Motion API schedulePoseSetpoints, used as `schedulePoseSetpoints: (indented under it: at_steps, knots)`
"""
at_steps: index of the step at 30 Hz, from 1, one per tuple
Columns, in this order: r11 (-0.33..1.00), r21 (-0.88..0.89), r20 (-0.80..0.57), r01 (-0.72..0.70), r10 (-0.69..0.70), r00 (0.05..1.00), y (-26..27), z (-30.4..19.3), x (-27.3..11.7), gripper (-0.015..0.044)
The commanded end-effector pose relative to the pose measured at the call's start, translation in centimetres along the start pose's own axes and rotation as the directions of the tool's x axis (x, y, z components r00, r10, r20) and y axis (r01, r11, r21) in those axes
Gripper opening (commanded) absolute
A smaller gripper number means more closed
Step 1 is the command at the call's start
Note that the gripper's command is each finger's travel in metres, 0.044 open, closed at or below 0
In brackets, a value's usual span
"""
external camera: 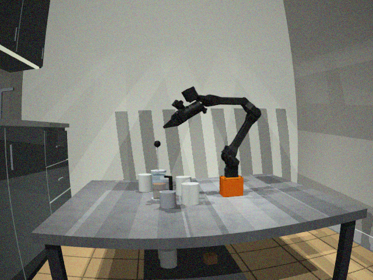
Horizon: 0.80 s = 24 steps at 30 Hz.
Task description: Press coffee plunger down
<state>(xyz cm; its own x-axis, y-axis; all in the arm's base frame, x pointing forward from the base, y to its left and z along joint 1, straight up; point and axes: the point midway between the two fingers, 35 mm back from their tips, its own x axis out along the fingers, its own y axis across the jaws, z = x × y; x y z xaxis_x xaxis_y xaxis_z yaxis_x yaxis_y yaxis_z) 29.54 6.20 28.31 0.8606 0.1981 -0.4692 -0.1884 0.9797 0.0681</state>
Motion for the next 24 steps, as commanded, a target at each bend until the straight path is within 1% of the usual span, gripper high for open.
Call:
schedulePoseSetpoints:
  at_steps: [1,3,5,11,24]
  knots:
    - [0.998,-0.058,-0.015,0.035,-0.036,0.999,-0.9,-2.4,2.0,0.044]
    - [0.998,-0.058,-0.014,0.035,-0.036,0.999,-1.0,-4.1,3.0,0.044]
    - [0.998,-0.058,-0.014,0.035,-0.036,0.999,-1.0,-4.7,3.4,0.044]
    - [0.998,-0.058,-0.014,0.035,-0.036,0.999,-0.9,-4.7,3.7,0.044]
    - [0.998,-0.06,-0.013,0.033,-0.034,0.999,-0.9,-4.7,5.8,0.044]
